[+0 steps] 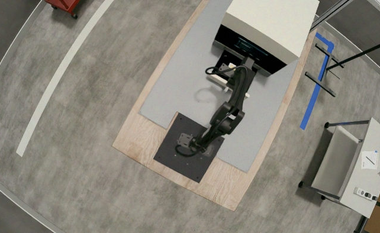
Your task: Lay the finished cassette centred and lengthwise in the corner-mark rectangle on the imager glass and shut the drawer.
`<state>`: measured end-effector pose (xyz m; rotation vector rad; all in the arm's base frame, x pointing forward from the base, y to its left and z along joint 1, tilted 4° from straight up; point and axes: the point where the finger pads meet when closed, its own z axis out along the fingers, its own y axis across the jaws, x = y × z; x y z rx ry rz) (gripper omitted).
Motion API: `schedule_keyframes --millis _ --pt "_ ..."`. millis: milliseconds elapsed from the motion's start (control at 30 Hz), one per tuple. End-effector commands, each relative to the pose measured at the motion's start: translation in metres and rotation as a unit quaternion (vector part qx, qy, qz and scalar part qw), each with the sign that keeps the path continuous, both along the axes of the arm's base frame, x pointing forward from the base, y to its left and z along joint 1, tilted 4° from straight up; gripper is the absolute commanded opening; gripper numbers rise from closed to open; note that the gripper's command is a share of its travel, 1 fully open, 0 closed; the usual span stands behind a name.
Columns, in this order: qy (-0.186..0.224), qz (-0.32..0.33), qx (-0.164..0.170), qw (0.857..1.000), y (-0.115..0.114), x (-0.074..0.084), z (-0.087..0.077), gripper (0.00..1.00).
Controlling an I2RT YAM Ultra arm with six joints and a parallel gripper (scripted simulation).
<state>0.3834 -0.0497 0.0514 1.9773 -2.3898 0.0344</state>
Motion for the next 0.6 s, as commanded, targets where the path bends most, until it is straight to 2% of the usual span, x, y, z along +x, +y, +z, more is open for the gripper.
schedule_keyframes --millis 0,167,233,300,567 --pt "-0.025 -0.061 -0.006 0.998 0.009 -0.01 0.017 0.35" --pt "-0.025 -0.144 -0.008 0.989 0.012 -0.035 0.023 0.35" --pt "-0.025 -0.144 -0.008 0.989 0.012 -0.035 0.023 0.35" --pt "-0.017 -0.177 -0.009 0.984 0.014 -0.048 0.025 0.35" --pt "-0.012 -0.306 -0.013 0.952 0.02 -0.089 0.034 0.35"
